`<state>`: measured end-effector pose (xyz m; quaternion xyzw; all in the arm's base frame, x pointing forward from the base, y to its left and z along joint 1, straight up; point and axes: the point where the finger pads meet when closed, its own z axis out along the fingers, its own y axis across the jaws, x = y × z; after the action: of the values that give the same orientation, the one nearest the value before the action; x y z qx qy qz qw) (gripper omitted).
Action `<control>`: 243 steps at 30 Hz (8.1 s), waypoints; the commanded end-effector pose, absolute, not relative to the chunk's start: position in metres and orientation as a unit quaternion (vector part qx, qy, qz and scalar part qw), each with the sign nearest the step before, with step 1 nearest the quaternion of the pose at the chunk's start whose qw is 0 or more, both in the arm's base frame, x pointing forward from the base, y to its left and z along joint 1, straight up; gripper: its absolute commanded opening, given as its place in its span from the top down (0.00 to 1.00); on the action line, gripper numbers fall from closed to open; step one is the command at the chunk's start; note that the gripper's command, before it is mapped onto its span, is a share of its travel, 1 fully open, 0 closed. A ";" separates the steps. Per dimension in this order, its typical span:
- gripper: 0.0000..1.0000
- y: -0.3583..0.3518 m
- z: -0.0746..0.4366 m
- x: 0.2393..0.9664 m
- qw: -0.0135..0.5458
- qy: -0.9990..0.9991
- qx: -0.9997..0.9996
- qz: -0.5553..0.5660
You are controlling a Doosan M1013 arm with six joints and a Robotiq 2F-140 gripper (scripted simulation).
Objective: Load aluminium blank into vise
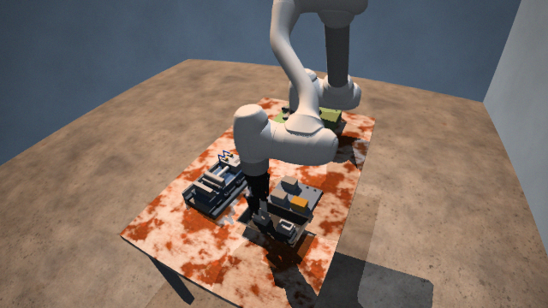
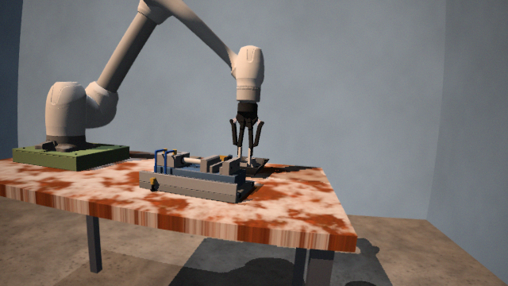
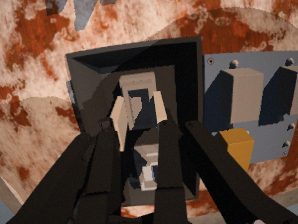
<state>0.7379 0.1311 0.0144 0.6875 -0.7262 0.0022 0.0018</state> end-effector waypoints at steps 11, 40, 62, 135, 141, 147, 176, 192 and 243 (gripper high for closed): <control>1.00 0.128 0.010 0.737 0.003 -0.727 0.687 0.001; 0.60 0.128 0.010 0.737 0.003 -0.727 0.687 0.001; 0.60 0.128 0.010 0.737 0.003 -0.727 0.687 0.001; 1.00 0.129 0.158 0.738 0.003 -0.727 0.687 0.001; 1.00 0.129 0.158 0.738 0.003 -0.727 0.687 0.001; 1.00 0.129 0.158 0.738 0.003 -0.727 0.687 0.001; 1.00 0.129 0.158 0.738 0.003 -0.727 0.687 0.001; 1.00 0.138 0.163 0.685 0.003 -0.726 0.687 0.001; 0.60 0.151 0.159 0.523 0.003 -0.726 0.688 0.001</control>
<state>0.5239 0.1489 0.1576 0.6870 -0.7266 -0.0001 0.0050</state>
